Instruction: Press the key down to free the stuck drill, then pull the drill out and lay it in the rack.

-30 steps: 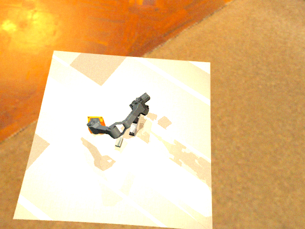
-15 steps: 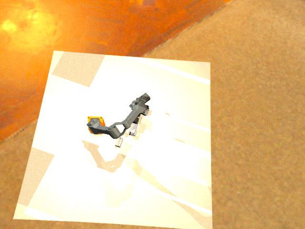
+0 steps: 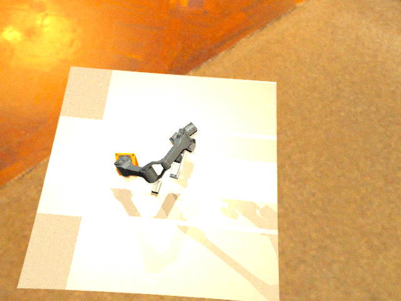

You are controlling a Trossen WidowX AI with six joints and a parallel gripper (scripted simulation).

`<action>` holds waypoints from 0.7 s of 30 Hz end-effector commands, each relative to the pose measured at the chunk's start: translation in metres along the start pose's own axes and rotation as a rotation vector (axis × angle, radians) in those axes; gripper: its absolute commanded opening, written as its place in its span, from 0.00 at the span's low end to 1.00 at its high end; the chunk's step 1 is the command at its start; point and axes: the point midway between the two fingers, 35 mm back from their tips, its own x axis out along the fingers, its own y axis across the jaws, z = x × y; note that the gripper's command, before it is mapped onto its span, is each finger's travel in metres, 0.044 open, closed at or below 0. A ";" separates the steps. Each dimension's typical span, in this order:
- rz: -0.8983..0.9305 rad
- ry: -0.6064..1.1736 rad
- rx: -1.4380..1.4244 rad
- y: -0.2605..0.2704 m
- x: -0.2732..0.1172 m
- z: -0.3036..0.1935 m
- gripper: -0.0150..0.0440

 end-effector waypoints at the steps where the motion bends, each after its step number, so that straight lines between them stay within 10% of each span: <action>1: -0.015 0.029 -0.003 -0.003 0.014 -0.005 0.25; 21: -0.016 0.029 -0.003 -0.004 0.025 -0.007 0.25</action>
